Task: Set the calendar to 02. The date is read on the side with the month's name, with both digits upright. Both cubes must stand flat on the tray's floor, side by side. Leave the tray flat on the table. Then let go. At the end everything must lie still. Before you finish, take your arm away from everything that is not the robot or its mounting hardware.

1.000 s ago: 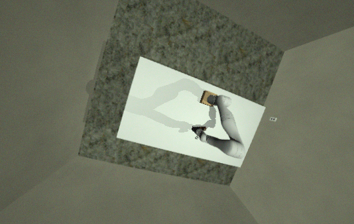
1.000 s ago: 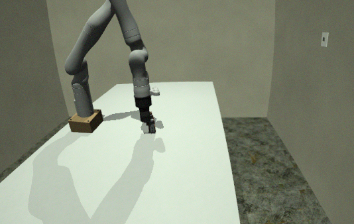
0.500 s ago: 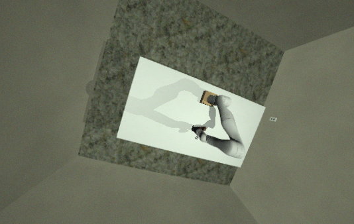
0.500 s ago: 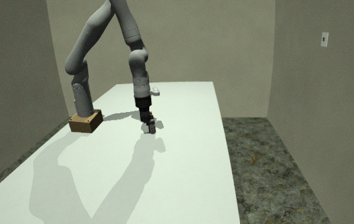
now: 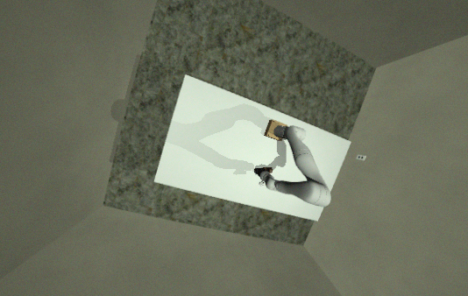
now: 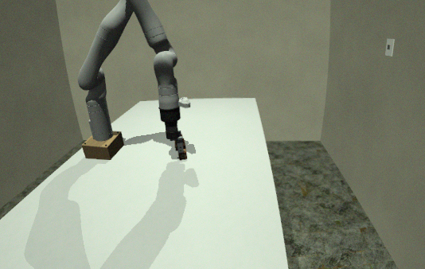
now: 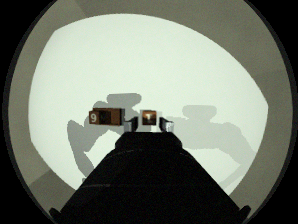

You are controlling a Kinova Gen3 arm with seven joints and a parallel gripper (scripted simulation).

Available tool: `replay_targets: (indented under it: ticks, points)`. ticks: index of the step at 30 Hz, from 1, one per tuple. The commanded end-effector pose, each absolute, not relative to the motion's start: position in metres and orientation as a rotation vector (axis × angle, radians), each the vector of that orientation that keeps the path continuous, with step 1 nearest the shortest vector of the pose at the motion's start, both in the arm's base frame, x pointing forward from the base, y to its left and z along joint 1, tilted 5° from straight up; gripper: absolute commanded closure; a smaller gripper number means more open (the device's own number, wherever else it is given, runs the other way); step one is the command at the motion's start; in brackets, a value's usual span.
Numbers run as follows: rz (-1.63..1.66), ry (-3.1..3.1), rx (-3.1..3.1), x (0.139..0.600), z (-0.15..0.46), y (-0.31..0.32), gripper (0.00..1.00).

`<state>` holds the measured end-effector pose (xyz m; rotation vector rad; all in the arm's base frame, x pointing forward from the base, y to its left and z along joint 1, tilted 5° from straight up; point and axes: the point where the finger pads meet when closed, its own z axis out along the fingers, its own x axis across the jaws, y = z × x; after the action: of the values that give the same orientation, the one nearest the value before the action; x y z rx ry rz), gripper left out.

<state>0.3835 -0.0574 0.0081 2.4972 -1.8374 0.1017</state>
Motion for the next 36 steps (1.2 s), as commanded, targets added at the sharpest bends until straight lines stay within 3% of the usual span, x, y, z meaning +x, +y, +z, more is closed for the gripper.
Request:
replay_targets:
  ticks: [1,18,19,36]
  points:
    - [0.128,-1.842,2.508,0.389,0.027,-0.056,0.1]
    - [0.128,-1.842,2.508,0.387,0.07,-0.053,0.1]
    - [0.128,-1.842,2.508,0.387,0.07,-0.053,0.0]
    - [0.128,-1.842,2.508,0.387,0.07,-0.053,0.0]
